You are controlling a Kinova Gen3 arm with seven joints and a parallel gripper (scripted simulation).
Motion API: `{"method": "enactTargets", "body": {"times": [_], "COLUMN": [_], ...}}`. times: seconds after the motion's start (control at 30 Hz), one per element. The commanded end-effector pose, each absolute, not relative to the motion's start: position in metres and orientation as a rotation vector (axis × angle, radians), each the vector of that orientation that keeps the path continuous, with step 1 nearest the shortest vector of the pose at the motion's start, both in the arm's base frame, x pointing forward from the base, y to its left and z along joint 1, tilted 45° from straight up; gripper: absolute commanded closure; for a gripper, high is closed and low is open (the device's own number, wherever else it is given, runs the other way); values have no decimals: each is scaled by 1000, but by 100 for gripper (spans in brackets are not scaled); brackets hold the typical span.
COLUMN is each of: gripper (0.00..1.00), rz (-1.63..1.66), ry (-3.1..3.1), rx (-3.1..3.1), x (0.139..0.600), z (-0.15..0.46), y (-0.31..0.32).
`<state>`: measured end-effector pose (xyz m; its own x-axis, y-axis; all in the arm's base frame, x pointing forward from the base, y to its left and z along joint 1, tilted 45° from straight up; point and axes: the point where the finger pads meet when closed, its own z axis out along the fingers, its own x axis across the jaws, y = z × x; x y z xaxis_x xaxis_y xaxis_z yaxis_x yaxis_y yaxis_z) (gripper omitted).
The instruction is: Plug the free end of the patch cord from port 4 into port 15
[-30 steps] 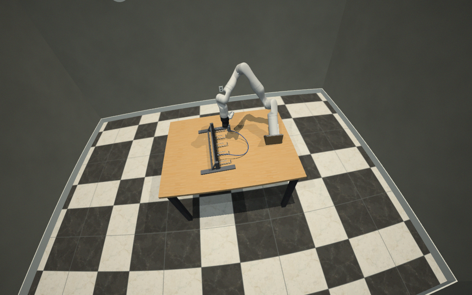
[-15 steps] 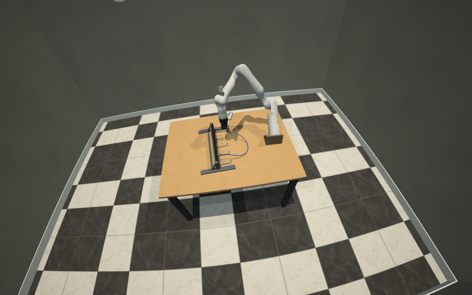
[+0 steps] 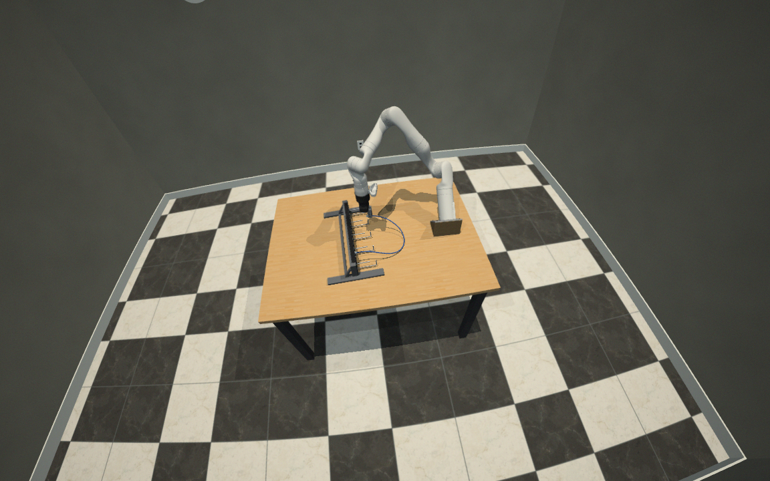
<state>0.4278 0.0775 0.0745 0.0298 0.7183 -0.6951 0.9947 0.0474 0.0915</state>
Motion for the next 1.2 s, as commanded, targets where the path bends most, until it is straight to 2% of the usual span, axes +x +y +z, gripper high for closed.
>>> {"method": "enactTargets", "body": {"times": [0.0,1.17], "gripper": [100,100], "rz": [-613,-676], "ry": [1757,1893], "rx": [1716,1597], "x": [430,444], "z": [72,60], "y": [80,101]}}
